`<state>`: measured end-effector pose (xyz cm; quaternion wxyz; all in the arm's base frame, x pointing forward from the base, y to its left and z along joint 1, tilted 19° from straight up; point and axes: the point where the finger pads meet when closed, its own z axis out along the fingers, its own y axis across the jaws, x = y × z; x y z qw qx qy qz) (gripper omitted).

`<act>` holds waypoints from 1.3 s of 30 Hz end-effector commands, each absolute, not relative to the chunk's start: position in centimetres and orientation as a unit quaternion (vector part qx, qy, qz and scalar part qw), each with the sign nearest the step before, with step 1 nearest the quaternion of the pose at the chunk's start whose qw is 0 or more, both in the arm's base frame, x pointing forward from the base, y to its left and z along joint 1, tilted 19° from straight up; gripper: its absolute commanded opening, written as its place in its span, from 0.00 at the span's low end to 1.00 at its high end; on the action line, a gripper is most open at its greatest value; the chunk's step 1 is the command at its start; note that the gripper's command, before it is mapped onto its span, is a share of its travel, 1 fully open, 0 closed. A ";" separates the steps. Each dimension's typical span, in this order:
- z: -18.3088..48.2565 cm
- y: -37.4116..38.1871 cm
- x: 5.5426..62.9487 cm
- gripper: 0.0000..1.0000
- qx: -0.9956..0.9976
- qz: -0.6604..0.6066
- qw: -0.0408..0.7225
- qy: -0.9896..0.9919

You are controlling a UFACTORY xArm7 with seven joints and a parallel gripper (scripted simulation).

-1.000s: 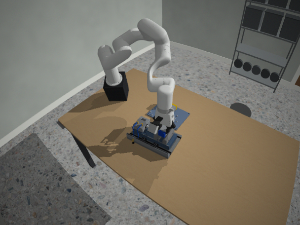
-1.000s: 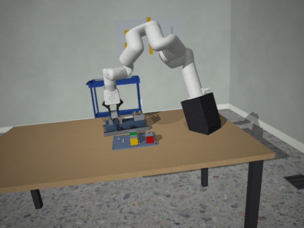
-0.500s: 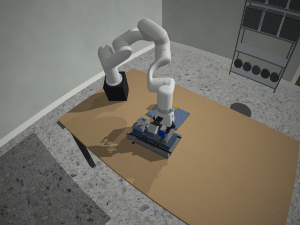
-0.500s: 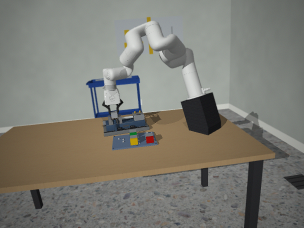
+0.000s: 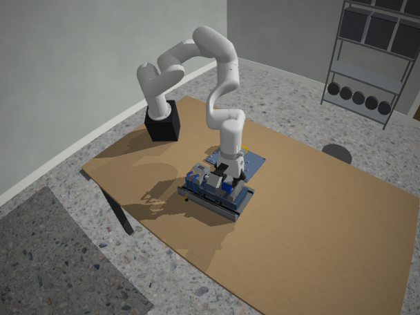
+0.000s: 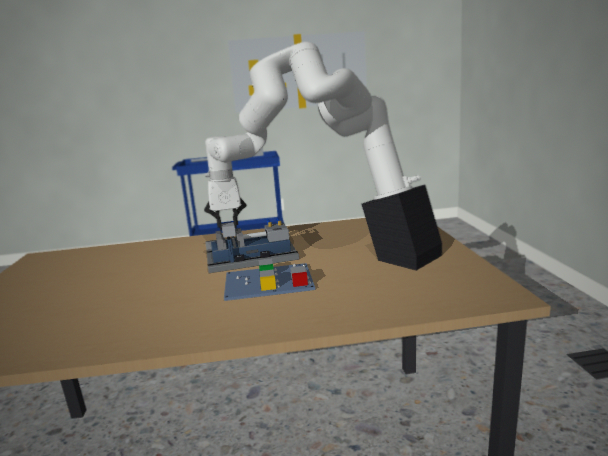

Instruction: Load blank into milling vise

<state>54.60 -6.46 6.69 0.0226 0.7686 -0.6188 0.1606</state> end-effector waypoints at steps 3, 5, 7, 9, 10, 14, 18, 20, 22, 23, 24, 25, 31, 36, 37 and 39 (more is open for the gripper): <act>6.8 -6.5 54.7 0.00 0.768 0.162 0.021 -0.619; 6.8 -6.5 54.7 0.00 0.768 0.162 0.021 -0.619; 6.8 -6.5 54.7 0.00 0.768 0.162 0.021 -0.619; 6.8 -6.5 54.7 0.00 0.768 0.162 0.021 -0.619; 6.8 -6.5 54.7 0.00 0.768 0.162 0.021 -0.619; 6.8 -6.5 54.7 0.00 0.768 0.162 0.021 -0.619; 6.7 -6.5 54.8 0.00 0.768 0.162 0.021 -0.619; 6.7 -6.5 54.8 0.00 0.768 0.162 0.021 -0.619; 6.7 -6.5 54.8 0.00 0.768 0.162 0.021 -0.619; 6.7 -6.5 54.8 0.00 0.768 0.162 0.021 -0.619; 6.7 -6.5 54.8 0.00 0.768 0.162 0.021 -0.619; 6.7 -6.5 54.8 0.00 0.768 0.162 0.021 -0.619; 6.6 -6.5 54.8 0.00 0.768 0.162 0.021 -0.619; 6.6 -6.5 54.8 0.00 0.768 0.162 0.021 -0.619; 6.5 -6.5 54.8 0.00 0.768 0.162 0.021 -0.619; 6.5 -6.5 54.8 0.00 0.768 0.162 0.021 -0.619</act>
